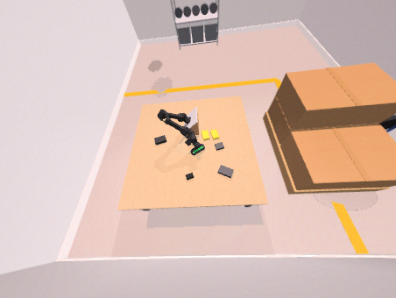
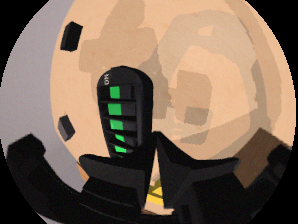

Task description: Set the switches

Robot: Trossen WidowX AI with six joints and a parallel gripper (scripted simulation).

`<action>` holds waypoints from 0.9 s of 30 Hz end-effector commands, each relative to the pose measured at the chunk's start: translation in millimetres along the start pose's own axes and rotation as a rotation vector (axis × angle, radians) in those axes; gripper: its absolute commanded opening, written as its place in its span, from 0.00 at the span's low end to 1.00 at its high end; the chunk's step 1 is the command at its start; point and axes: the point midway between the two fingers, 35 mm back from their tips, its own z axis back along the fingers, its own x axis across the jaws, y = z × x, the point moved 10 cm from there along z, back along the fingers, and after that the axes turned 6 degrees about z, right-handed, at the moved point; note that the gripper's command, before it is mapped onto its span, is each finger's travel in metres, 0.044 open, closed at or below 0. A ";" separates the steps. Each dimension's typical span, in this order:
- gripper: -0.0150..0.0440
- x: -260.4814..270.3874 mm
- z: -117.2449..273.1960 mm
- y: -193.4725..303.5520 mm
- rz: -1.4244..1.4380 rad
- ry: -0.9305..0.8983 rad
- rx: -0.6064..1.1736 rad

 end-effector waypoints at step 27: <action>0.25 -0.6 -20.2 0.4 0.007 0.005 -0.004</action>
